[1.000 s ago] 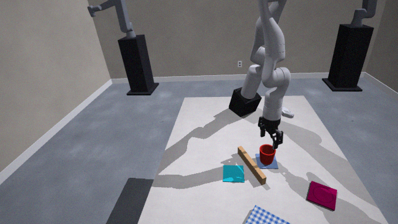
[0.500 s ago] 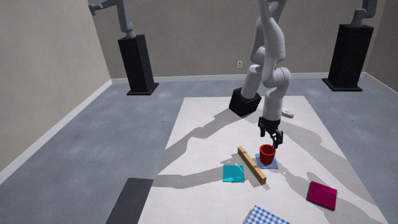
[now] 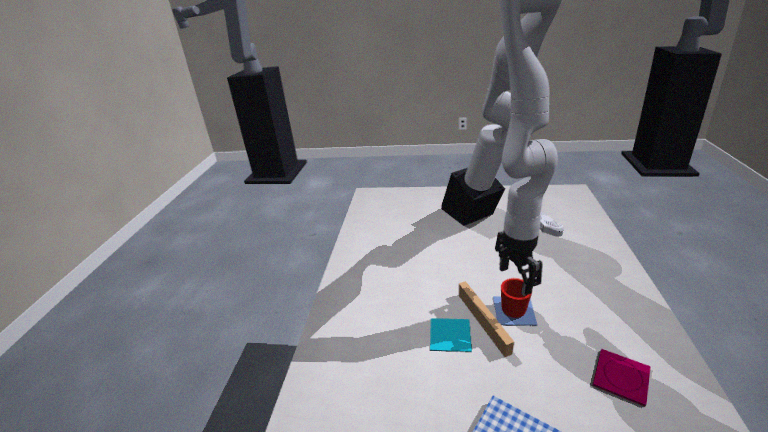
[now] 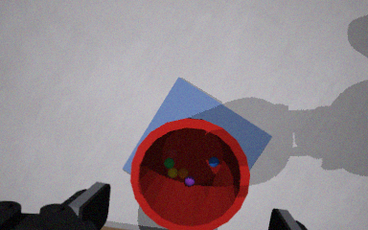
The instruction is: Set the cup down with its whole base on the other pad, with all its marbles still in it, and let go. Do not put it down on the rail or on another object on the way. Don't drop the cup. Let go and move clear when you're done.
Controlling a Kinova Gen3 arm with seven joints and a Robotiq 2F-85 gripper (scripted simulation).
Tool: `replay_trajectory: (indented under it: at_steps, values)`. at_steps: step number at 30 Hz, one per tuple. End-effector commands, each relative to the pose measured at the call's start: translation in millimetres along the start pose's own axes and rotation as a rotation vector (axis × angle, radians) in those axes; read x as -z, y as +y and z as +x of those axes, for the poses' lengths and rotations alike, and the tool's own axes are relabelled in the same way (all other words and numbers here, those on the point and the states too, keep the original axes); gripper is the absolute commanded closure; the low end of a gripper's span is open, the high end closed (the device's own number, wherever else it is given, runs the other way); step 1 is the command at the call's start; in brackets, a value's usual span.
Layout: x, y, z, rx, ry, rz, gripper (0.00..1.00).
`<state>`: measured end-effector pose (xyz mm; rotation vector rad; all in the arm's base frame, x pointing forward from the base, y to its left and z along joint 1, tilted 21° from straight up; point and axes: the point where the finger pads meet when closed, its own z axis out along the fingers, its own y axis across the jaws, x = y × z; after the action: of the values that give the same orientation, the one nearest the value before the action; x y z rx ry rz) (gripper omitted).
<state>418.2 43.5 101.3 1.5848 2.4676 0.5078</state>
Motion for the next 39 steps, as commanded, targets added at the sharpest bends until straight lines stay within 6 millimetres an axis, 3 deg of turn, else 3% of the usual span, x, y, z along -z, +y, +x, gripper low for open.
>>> replay_trajectory:
  at_steps: [1,18,39]
  values:
    - [-15,-1,9,0.01,0.011,0.007,0.0]
    - [-61,-3,11,0.01,0.01,0.008,0.0]
    - [-67,-3,11,0.01,0.01,0.008,0.0]
